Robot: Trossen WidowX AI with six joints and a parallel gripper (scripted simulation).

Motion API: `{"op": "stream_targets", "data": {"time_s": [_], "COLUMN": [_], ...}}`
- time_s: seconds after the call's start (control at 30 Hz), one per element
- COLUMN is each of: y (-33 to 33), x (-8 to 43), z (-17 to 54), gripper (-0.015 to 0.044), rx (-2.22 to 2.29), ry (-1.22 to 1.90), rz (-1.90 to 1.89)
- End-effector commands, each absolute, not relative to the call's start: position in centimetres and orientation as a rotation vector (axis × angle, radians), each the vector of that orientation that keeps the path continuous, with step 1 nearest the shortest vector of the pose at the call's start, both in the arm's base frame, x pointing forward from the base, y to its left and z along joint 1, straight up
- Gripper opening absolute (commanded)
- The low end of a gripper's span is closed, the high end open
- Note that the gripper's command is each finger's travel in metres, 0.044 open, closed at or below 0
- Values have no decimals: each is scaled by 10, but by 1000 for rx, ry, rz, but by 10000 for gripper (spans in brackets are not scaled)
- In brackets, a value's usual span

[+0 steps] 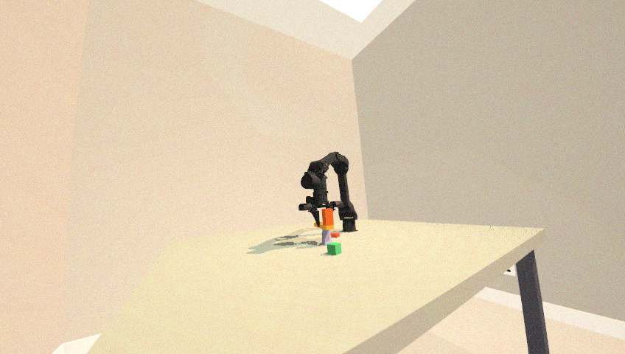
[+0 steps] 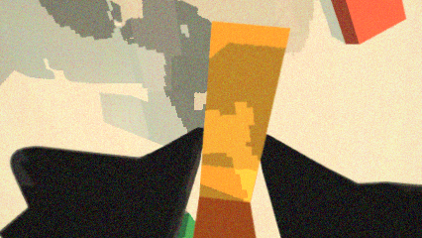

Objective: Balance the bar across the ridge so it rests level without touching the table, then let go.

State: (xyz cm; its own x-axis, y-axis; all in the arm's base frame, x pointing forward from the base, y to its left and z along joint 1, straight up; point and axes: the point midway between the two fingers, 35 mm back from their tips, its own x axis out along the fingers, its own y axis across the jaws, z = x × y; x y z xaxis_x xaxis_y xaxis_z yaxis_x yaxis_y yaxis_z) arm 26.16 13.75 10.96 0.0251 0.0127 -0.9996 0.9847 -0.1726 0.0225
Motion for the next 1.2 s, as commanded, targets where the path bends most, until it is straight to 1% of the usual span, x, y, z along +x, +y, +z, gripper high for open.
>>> {"op": "stream_targets", "data": {"time_s": [0.0,0.37,0.4,0.77,1.07,1.1,1.17], "y": [138,138,138,138,138,138,138], "x": [262,262,262,262,262,262,262], "z": [110,110,110,110,110,110,110], "gripper": [171,173,185,185,421,440,440], "rx": [1358,1358,1358,1358,1358,1358,1358], "ry": [1116,1116,1116,1116,1116,1116,1116], "rz": [-1310,-1310,-1310,-1310,-1310,-1310,-1310]}}
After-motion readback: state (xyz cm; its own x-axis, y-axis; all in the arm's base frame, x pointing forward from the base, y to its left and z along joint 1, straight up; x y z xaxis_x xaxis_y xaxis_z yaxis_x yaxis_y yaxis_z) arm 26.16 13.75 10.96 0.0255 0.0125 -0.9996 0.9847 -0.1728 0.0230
